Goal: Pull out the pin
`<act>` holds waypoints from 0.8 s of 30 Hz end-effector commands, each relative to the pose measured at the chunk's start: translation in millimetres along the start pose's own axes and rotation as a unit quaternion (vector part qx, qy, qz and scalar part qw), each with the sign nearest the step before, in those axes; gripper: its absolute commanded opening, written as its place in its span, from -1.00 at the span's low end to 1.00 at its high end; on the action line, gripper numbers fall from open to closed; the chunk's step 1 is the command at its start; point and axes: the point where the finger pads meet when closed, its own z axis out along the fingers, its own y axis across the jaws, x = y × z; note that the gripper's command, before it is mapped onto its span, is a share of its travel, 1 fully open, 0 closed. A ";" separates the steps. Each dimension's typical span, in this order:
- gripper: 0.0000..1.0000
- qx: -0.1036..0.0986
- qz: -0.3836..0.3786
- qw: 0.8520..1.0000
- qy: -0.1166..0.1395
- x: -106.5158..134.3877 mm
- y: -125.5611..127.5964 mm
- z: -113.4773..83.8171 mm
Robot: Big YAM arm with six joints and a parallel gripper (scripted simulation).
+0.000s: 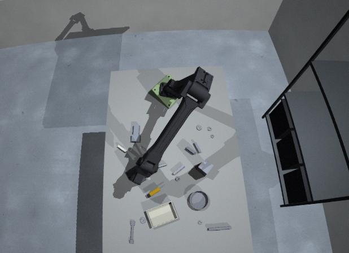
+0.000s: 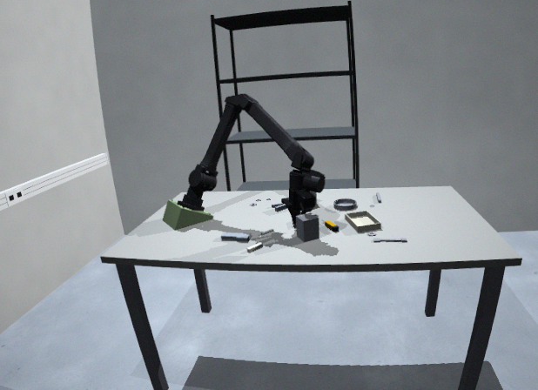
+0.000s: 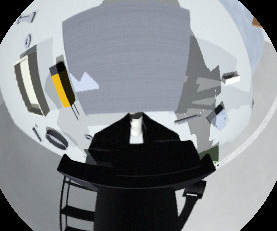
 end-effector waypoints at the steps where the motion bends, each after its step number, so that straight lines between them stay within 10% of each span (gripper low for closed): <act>1: -1.00 -0.003 -0.014 1.000 -0.007 -7.5 12.9 -7.3; 24: -1.00 -0.002 -0.019 1.000 -0.008 -7.4 14.0 -9.3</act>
